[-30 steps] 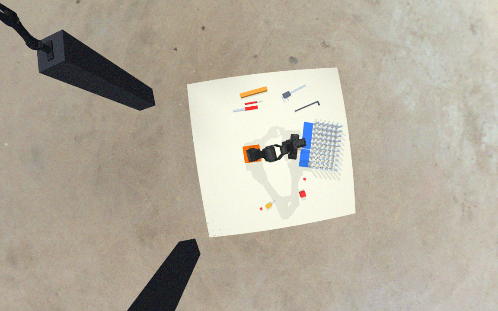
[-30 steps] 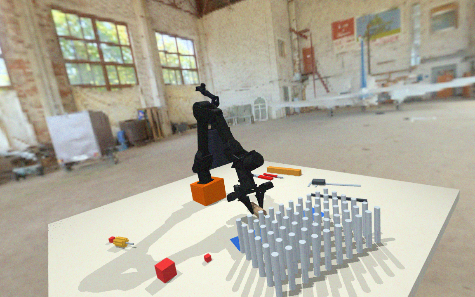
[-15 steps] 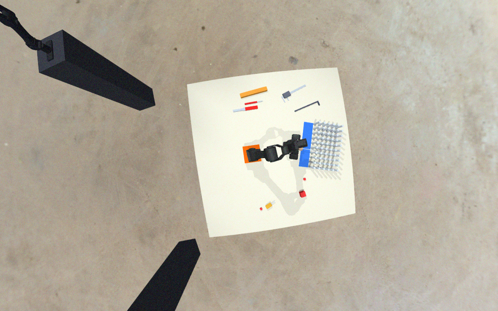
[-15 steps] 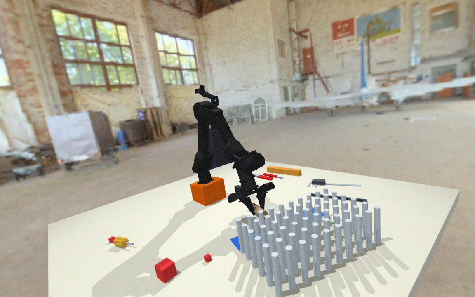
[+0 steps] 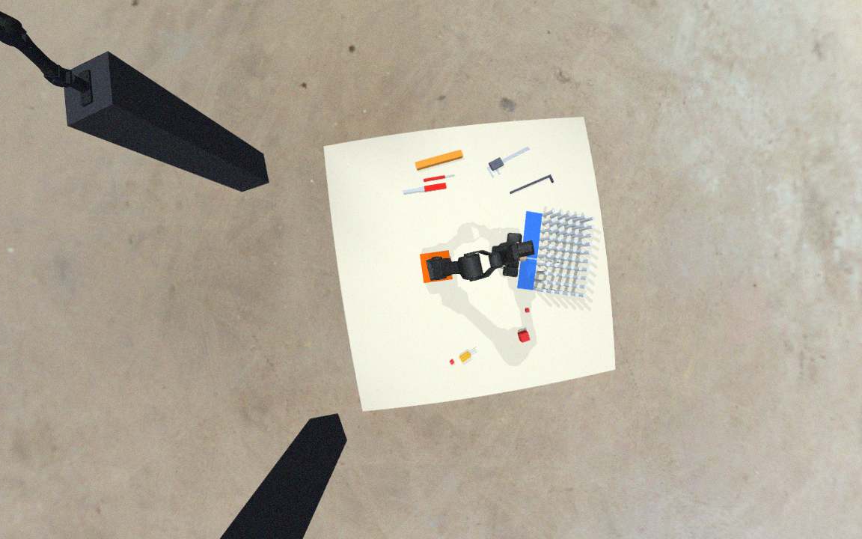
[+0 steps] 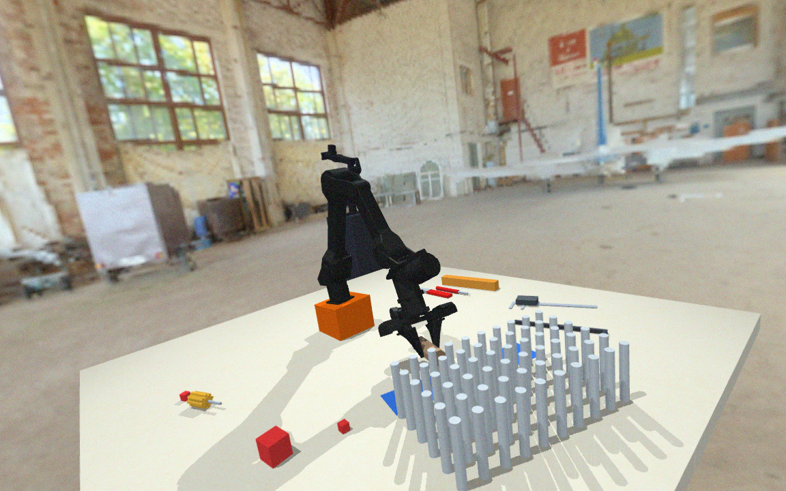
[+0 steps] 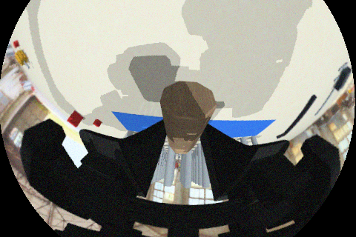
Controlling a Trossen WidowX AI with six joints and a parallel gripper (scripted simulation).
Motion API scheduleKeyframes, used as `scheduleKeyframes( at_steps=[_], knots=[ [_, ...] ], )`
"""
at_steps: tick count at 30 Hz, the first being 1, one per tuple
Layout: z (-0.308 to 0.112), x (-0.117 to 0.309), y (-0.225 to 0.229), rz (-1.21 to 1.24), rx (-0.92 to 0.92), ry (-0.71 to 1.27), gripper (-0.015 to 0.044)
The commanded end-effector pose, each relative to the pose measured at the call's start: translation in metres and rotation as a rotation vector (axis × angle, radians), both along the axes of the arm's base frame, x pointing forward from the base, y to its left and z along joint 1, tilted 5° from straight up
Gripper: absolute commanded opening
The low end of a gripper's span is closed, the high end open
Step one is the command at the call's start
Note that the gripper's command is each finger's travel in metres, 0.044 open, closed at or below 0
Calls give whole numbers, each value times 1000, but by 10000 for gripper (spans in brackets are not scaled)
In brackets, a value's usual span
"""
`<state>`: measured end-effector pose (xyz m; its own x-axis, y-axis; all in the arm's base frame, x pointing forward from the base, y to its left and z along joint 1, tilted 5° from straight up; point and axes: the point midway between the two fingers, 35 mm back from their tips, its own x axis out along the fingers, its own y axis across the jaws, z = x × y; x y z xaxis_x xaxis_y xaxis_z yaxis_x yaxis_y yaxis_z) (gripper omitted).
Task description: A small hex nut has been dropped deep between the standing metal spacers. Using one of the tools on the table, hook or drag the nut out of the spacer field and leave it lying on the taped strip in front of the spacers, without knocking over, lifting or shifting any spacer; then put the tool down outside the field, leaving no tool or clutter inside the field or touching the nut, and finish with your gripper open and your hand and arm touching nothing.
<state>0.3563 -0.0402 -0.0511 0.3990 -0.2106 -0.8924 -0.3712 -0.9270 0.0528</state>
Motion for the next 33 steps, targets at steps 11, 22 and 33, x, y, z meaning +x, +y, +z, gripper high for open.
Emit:
scheduleKeyframes(
  at_steps=[11,22,33],
  knots=[
    [1,11,-3,4,1,-6,0],
    [1,18,-5,4,1,-7,0],
    [1,24,-8,4,0,-8,0]
  ],
)
